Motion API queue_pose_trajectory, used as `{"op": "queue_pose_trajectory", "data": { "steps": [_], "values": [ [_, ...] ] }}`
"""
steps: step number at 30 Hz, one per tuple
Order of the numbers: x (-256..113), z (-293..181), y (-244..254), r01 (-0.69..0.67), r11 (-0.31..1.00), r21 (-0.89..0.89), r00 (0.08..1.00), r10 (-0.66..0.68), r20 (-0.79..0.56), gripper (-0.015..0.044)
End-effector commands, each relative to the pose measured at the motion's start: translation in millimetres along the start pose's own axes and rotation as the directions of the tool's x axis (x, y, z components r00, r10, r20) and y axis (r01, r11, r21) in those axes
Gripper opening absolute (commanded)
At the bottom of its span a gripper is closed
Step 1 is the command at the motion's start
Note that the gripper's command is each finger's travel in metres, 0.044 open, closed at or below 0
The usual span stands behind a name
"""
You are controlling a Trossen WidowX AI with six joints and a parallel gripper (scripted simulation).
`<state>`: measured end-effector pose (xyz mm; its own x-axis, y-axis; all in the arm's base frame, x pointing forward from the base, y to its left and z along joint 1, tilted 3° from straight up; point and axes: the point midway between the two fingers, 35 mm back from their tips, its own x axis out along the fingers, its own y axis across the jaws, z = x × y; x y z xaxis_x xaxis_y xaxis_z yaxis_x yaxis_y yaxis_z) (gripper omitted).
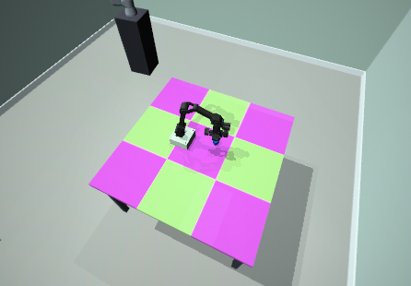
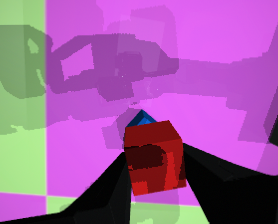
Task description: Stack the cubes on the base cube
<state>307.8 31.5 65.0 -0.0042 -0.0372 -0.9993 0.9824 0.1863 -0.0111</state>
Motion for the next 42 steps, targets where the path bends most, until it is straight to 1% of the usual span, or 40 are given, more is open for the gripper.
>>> {"op": "queue_pose_trajectory", "data": {
  "steps": [1,6,17,28,38,42],
  "values": [
    [0,-5,-1,-0.003,0.998,0.067,1.000,0.004,-0.006,0.0105],
    [2,-5,-1,-0.003,0.998,0.064,1.000,0.003,-0.003,0.0105],
    [31,-5,-3,-0.001,1.000,0.017,0.999,0.001,0.040,0.0105],
    [31,-5,-3,-0.002,1.000,0.018,0.999,0.001,0.039,0.0105],
    [58,-4,-1,-0.003,0.998,0.067,1.000,0.003,-0.002,0.0105],
    [60,-3,-1,-0.003,0.997,0.071,1.000,0.003,-0.005,0.0105]
  ]
}}
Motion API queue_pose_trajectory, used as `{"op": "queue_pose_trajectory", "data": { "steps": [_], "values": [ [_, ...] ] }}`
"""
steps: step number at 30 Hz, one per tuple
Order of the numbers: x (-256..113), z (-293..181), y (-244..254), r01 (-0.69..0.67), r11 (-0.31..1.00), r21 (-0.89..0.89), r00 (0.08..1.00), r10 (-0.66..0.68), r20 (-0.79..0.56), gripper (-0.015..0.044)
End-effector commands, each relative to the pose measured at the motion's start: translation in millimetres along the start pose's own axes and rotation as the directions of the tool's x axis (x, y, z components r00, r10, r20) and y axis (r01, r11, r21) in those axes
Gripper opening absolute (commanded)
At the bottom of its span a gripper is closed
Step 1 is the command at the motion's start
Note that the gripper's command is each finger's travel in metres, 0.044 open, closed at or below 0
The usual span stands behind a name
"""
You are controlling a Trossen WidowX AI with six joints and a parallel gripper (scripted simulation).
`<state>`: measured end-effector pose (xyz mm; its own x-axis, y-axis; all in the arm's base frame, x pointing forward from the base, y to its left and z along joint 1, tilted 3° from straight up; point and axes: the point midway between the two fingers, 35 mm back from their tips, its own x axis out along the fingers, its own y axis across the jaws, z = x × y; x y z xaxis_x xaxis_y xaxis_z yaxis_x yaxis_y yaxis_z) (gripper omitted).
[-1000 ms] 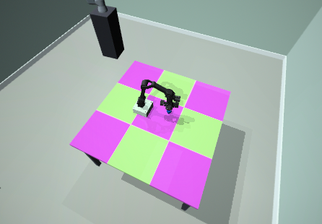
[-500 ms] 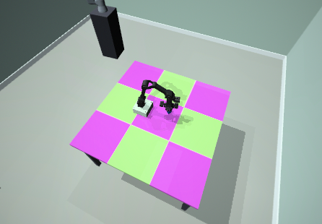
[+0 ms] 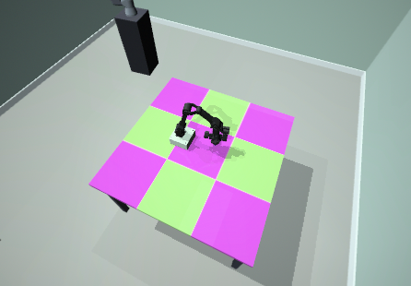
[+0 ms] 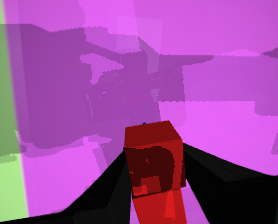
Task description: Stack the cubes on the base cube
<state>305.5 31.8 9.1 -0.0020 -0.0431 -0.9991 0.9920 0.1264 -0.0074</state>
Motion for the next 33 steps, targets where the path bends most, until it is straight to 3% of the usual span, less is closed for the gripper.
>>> {"op": "queue_pose_trajectory", "data": {
  "steps": [1,23,27,33],
  "values": [
    [4.0,-0.7,0.3,-0.001,1.000,0.010,1.000,0.001,-0.012,0.0105],
    [5.5,-0.7,0.2,-0.001,1.000,0.006,1.000,0.001,-0.012,0.0105],
    [5.5,-0.7,0.2,-0.001,1.000,0.006,1.000,0.001,-0.012,0.0205],
    [3.6,-0.5,0.1,-0.001,1.000,0.006,1.000,0.001,-0.010,0.0205]
  ]
}}
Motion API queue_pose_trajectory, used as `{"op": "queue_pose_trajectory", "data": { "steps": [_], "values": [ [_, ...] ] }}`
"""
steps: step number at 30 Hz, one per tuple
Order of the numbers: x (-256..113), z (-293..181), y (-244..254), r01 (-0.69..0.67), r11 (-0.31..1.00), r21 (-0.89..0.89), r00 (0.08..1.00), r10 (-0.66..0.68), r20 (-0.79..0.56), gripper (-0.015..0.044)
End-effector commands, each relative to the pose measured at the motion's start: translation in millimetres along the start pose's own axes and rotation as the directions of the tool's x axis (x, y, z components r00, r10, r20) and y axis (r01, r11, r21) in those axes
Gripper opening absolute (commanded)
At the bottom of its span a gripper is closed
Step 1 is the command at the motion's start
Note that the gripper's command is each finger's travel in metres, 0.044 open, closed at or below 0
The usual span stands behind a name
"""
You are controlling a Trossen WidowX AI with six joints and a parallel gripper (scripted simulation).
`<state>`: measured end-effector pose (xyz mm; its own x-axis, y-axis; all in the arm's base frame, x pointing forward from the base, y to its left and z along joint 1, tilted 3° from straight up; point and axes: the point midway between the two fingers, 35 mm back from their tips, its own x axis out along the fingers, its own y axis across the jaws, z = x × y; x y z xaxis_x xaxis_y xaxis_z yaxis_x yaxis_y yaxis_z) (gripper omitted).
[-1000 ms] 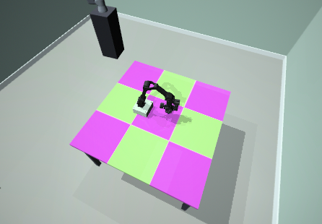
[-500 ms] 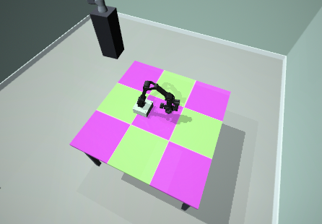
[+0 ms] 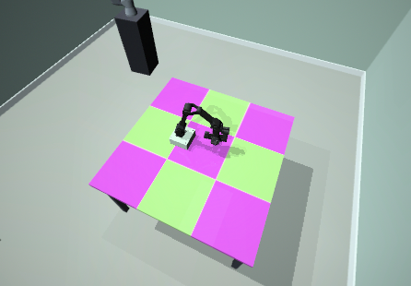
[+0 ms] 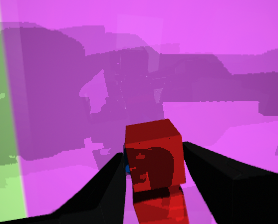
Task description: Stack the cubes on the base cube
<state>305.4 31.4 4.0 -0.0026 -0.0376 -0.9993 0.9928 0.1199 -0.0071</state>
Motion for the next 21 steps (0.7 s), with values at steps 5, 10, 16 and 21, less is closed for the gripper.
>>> {"op": "queue_pose_trajectory", "data": {
  "steps": [5,10,16,21],
  "values": [
    [-11,0,0,0.000,1.000,0.000,1.000,0.000,0.000,0.0205],
    [-17,0,0,0.000,1.000,0.000,1.000,0.000,0.000,0.0205],
    [-25,0,0,0.000,1.000,0.000,1.000,0.000,0.000,0.0205],
    [-31,0,0,0.000,1.000,0.000,1.000,0.000,0.000,0.0205]
  ]
}}
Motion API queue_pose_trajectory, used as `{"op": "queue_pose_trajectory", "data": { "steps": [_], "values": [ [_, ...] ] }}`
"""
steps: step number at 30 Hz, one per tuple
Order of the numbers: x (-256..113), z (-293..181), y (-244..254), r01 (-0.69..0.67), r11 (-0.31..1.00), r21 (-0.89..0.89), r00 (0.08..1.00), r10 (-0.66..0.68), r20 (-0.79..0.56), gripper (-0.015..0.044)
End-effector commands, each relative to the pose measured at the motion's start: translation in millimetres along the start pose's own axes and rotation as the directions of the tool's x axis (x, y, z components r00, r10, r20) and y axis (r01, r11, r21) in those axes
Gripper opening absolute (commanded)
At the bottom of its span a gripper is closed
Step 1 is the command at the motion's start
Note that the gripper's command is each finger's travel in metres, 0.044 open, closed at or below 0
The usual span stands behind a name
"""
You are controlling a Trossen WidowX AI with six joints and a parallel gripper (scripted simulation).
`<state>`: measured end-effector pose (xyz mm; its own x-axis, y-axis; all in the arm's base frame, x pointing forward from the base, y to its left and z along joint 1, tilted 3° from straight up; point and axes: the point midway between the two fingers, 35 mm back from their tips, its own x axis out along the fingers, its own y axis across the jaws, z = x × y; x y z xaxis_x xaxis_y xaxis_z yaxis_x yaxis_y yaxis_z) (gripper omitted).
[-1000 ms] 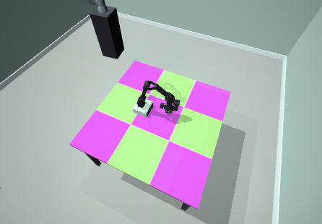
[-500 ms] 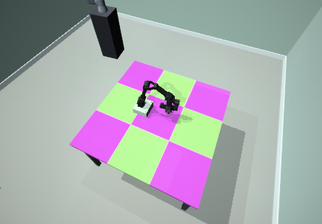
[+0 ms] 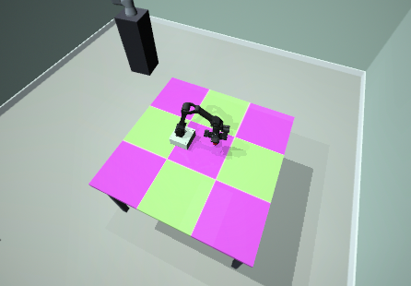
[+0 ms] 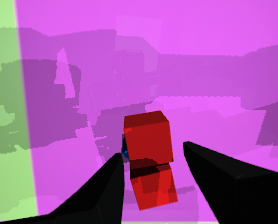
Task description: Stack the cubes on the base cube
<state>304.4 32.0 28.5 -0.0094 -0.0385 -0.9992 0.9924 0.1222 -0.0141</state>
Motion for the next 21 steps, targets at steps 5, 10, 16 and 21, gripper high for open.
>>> {"op": "queue_pose_trajectory", "data": {
  "steps": [5,10,16,21],
  "values": [
    [-13,0,1,-0.007,1.000,0.003,1.000,0.007,0.000,0.0205],
    [-19,0,1,-0.007,1.000,0.003,1.000,0.007,0.000,0.0205],
    [-27,0,1,-0.007,1.000,0.003,1.000,0.007,0.000,0.0205],
    [-33,0,1,-0.007,1.000,0.003,1.000,0.007,0.000,0.0205]
  ]
}}
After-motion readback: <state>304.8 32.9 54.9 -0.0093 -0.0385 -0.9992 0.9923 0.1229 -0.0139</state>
